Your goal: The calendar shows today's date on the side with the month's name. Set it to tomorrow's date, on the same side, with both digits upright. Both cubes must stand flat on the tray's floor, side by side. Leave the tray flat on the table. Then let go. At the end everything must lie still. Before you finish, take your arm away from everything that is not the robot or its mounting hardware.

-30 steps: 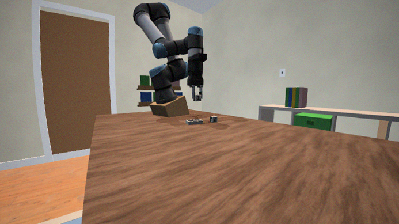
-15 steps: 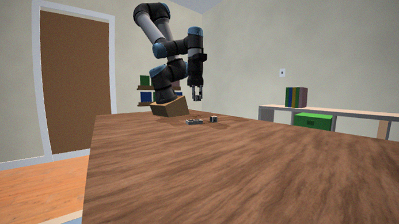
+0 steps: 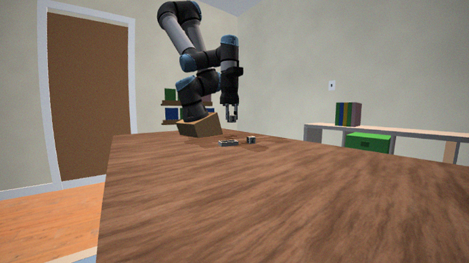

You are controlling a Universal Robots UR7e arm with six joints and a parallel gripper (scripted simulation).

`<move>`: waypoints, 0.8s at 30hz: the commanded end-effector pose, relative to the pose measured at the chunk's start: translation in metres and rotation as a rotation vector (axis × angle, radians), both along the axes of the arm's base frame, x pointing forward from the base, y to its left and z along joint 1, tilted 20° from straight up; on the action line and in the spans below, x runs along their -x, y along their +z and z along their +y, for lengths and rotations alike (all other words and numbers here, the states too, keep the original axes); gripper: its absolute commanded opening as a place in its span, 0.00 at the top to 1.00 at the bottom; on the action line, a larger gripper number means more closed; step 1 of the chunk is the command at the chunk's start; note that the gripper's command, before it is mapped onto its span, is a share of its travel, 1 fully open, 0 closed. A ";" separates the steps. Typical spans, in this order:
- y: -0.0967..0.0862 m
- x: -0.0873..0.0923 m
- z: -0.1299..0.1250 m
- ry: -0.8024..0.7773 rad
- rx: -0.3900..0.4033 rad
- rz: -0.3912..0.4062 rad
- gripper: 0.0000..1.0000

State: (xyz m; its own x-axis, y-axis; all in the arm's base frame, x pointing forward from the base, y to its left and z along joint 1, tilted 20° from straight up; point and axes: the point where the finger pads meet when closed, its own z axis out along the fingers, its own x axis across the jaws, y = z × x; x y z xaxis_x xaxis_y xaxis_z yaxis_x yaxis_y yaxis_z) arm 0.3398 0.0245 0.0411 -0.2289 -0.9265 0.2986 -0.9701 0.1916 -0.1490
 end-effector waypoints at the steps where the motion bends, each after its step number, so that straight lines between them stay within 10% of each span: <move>1: -0.021 -0.001 -0.006 0.000 -0.001 0.001 0.43; 24: -0.049 -0.004 -0.015 0.001 0.000 0.001 0.43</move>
State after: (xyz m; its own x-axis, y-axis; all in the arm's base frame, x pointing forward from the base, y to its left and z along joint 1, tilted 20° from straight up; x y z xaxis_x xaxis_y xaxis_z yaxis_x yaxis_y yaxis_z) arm 0.3438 0.0097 -0.0069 -0.2279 -0.9266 0.2992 -0.9707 0.1920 -0.1447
